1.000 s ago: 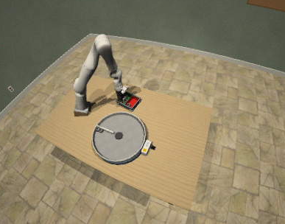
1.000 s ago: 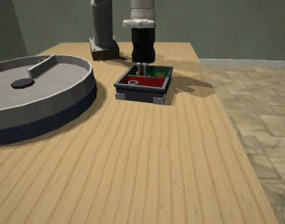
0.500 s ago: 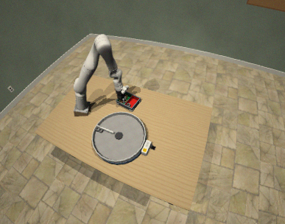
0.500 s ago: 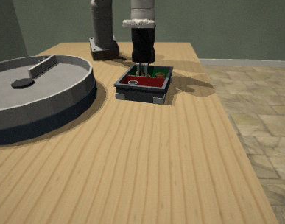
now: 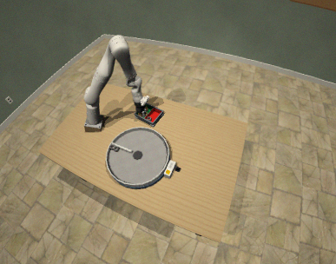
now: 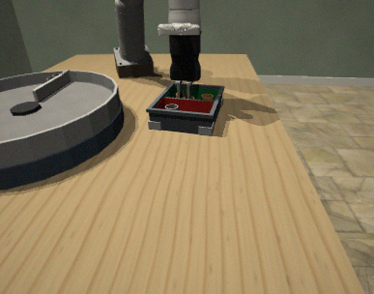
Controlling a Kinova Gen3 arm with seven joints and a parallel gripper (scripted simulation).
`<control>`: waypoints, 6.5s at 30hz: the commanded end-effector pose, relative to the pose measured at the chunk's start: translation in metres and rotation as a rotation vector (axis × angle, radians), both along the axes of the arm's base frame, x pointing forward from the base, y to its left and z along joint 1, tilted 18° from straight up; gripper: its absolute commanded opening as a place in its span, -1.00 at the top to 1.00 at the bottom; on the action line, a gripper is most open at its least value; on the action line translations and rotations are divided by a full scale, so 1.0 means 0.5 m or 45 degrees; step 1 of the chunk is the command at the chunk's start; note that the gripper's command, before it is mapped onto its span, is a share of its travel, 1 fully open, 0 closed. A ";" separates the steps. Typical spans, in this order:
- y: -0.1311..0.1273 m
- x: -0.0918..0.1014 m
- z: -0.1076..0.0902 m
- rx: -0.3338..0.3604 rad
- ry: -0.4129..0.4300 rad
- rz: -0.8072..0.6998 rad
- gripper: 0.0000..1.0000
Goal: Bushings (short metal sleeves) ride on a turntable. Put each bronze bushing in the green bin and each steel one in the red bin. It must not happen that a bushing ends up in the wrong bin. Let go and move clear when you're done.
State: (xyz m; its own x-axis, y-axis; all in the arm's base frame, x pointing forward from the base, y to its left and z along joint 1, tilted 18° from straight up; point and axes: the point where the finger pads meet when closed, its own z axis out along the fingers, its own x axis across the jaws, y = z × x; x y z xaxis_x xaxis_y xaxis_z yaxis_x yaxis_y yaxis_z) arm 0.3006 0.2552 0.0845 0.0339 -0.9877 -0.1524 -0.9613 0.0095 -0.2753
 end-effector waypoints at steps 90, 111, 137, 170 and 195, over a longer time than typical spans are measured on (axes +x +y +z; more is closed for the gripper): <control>-0.004 -0.011 0.025 0.001 -0.001 0.000 0.16; -0.006 -0.015 0.036 0.001 -0.001 0.000 0.16; -0.008 -0.019 0.048 0.001 -0.001 0.000 0.16; -0.041 -0.076 0.245 0.001 -0.001 0.000 0.16; -0.040 -0.077 0.243 -0.001 0.002 0.001 0.16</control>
State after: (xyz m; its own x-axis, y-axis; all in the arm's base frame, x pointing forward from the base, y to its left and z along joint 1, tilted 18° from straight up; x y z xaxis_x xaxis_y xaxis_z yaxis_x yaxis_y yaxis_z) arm 0.2619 0.2347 0.2055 0.0340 -0.9879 -0.1513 -0.9621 0.0086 -0.2724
